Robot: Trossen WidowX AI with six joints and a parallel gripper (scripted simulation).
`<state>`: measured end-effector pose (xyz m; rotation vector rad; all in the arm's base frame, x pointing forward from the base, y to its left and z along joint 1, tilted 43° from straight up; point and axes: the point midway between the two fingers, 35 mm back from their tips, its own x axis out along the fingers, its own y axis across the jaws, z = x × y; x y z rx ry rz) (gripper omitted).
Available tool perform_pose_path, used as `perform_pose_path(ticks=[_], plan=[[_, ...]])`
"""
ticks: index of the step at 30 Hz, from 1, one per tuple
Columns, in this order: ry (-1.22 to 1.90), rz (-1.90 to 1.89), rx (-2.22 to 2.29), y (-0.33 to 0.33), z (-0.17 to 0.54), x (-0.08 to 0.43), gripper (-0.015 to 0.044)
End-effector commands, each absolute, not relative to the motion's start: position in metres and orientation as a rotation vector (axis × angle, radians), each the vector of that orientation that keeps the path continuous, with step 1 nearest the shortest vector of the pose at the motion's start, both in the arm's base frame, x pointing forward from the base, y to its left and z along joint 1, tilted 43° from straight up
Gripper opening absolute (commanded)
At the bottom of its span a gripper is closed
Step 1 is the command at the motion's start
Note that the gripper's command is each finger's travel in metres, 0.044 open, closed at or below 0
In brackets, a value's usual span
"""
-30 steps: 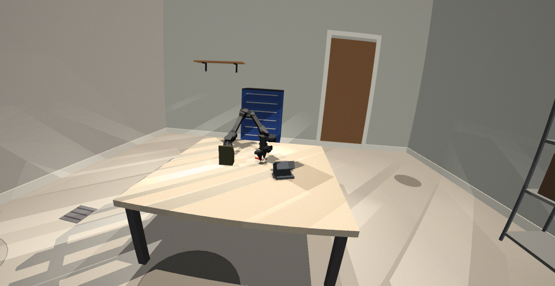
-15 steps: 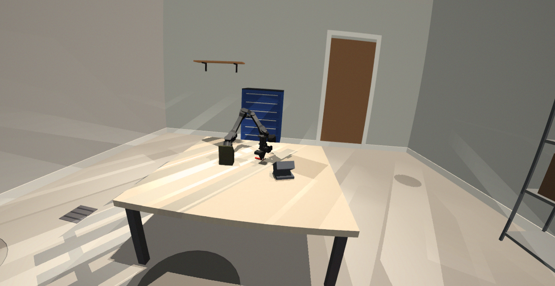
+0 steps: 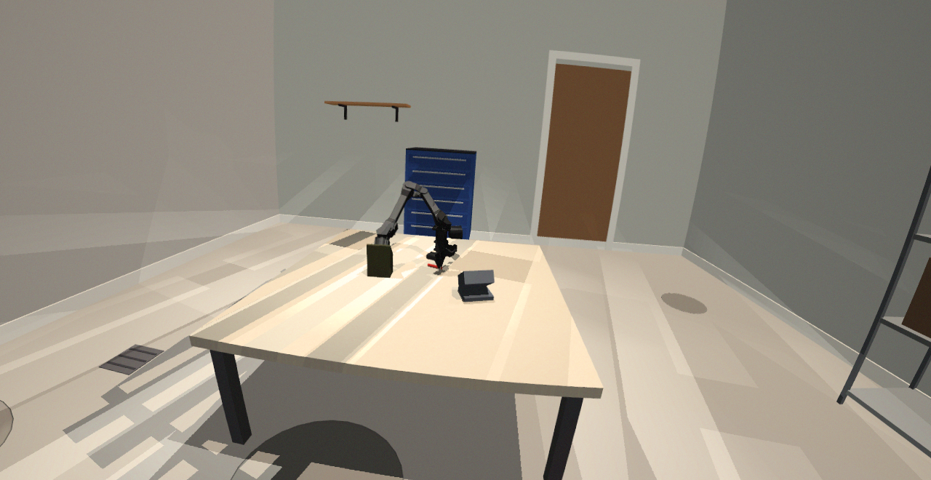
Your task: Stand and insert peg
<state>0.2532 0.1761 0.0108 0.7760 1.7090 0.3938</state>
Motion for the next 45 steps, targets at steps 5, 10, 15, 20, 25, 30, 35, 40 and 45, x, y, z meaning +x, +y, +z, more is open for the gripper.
perform_pose_path(ticks=[5,10,15,20,25,30,35,40,45], plan=[[1.662,0.371,0.78,0.174,0.014,0.252,0.005],[1.622,0.351,0.783,0.172,0.016,0.251,0.005],[1.581,0.332,0.786,0.171,0.019,0.249,0.005],[1.541,0.313,0.788,0.169,0.021,0.248,0.005],[1.5,0.293,0.79,0.168,0.024,0.246,0.005],[1.46,0.274,0.792,0.166,0.026,0.244,0.005],[1.419,0.256,0.794,0.165,0.029,0.242,0.005],[1.378,0.237,0.795,0.164,0.031,0.24,0.005],[1.338,0.218,0.796,0.163,0.033,0.238,0.005]])
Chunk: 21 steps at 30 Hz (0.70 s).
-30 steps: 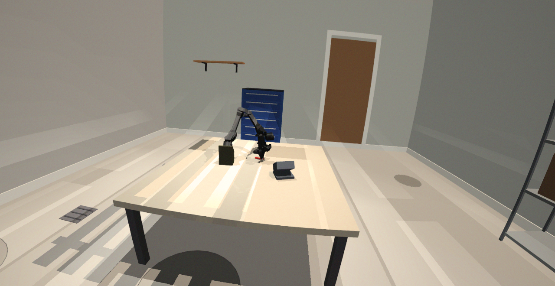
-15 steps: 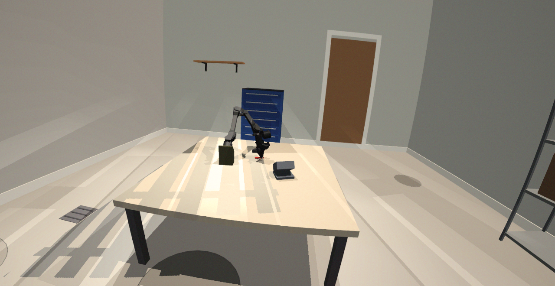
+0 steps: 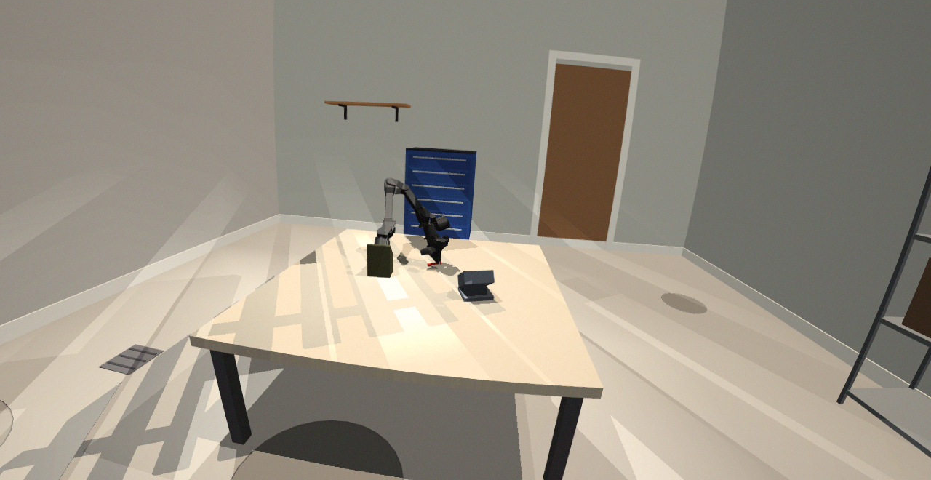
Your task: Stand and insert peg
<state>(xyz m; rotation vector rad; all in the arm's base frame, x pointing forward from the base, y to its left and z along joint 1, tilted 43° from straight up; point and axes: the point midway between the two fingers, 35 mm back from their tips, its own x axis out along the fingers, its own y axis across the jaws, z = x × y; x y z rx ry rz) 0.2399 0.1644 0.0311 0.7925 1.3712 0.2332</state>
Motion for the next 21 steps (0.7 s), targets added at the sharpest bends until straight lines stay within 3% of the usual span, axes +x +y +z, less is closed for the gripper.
perform_pose_path(ticks=[1,21], plan=[[1.33,0.214,0.797,0.1625,0.0339,0.2375,0.005],[1.167,0.141,0.798,0.159,0.0426,0.2278,0.005]])
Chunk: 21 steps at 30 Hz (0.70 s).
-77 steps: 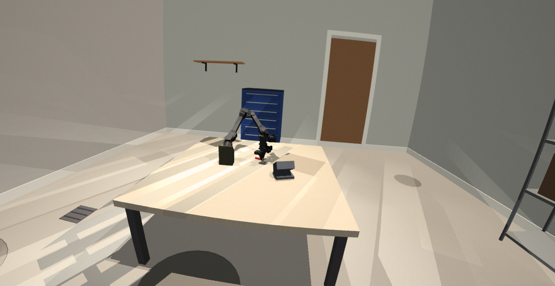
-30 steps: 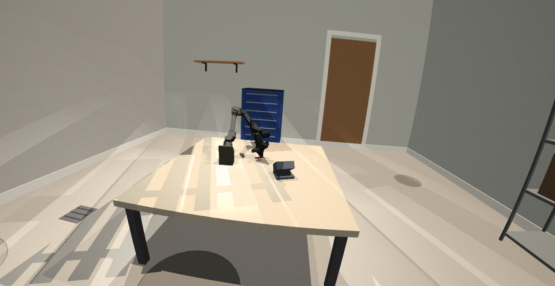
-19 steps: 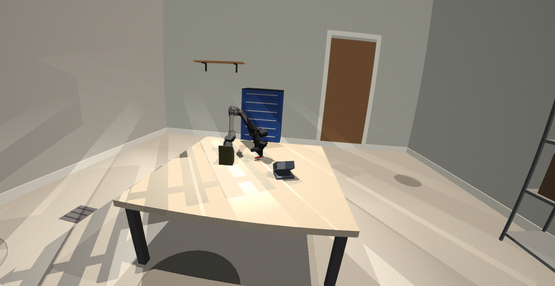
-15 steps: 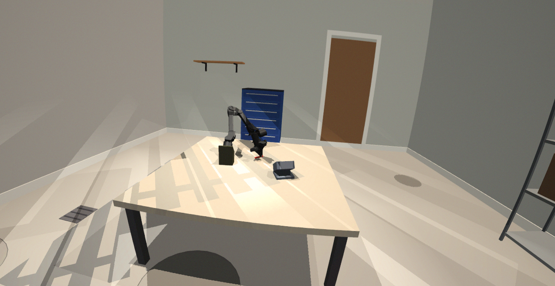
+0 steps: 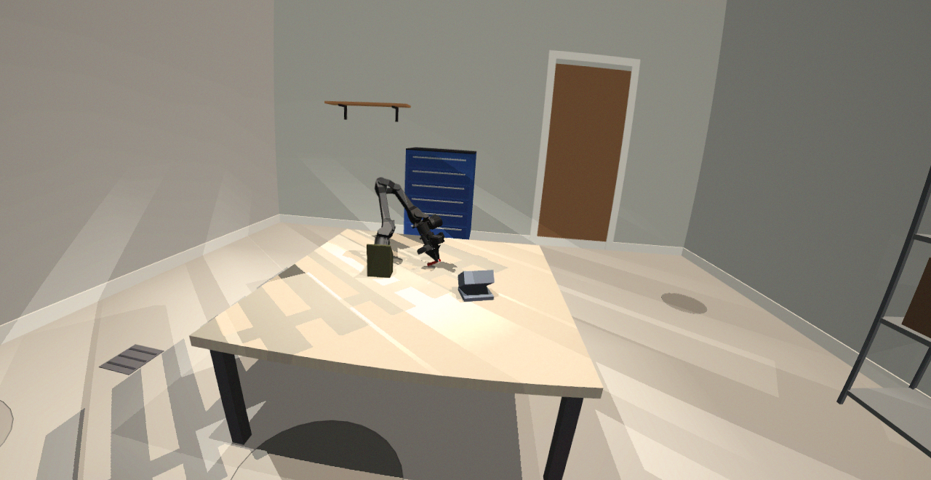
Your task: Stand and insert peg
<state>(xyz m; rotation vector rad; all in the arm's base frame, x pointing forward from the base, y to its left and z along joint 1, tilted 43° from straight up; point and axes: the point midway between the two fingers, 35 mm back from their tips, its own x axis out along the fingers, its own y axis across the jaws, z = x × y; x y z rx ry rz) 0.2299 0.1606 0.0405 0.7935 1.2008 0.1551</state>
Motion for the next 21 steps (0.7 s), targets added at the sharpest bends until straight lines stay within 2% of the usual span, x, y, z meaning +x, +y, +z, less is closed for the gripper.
perform_pose_path(ticks=[1,21], plan=[[1.159,0.137,0.798,0.159,0.043,0.227,0.005],[0.995,0.066,0.796,0.157,0.05,0.216,0.005]])
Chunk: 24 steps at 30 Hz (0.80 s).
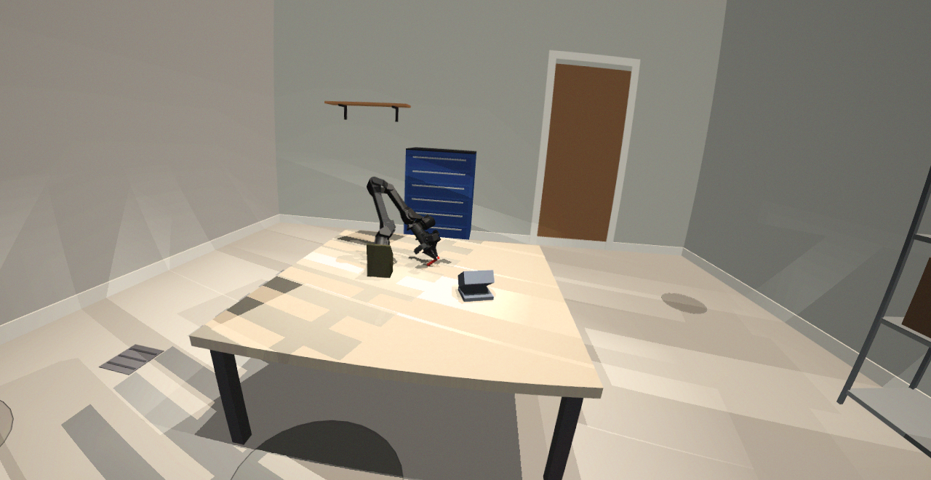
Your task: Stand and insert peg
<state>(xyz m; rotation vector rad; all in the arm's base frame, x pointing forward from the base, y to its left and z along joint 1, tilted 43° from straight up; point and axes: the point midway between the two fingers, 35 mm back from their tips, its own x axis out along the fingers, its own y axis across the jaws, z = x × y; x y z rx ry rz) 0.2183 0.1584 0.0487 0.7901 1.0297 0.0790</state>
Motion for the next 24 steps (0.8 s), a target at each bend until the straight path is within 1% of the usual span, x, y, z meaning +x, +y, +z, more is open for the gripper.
perform_pose_path(ticks=[1,24], plan=[[0.987,0.062,0.796,0.157,0.051,0.216,0.005],[0.8,-0.018,0.788,0.157,0.057,0.201,0.005]])
